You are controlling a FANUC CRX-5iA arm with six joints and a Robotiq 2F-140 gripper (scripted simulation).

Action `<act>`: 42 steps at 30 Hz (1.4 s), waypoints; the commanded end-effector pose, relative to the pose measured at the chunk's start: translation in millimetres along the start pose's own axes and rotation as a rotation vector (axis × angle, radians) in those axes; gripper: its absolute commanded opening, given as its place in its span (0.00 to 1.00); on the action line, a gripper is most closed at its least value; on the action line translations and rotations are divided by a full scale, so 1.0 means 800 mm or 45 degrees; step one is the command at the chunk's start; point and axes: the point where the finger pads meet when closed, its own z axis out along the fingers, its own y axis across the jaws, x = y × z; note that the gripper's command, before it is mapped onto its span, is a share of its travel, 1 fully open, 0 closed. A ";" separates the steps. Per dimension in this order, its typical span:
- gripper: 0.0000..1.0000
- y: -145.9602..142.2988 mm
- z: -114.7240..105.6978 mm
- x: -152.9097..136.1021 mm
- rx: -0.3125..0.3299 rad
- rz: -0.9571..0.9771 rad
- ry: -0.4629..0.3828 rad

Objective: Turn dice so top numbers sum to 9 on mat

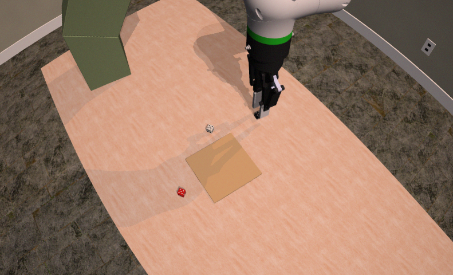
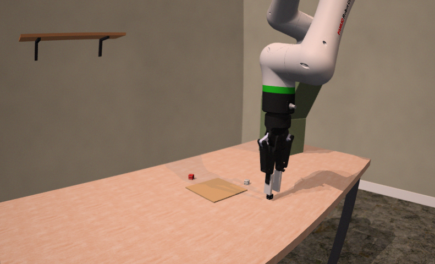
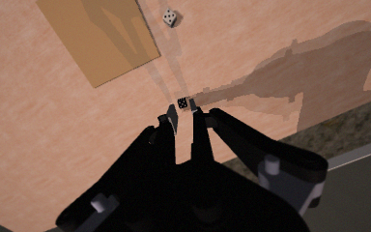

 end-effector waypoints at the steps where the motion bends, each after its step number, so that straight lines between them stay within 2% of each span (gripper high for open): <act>1: 0.19 0.000 0.000 0.000 0.000 0.000 0.000; 22: 0.19 0.000 0.023 0.000 0.000 0.000 0.000; 42: 0.19 0.000 0.025 0.000 0.000 0.000 0.000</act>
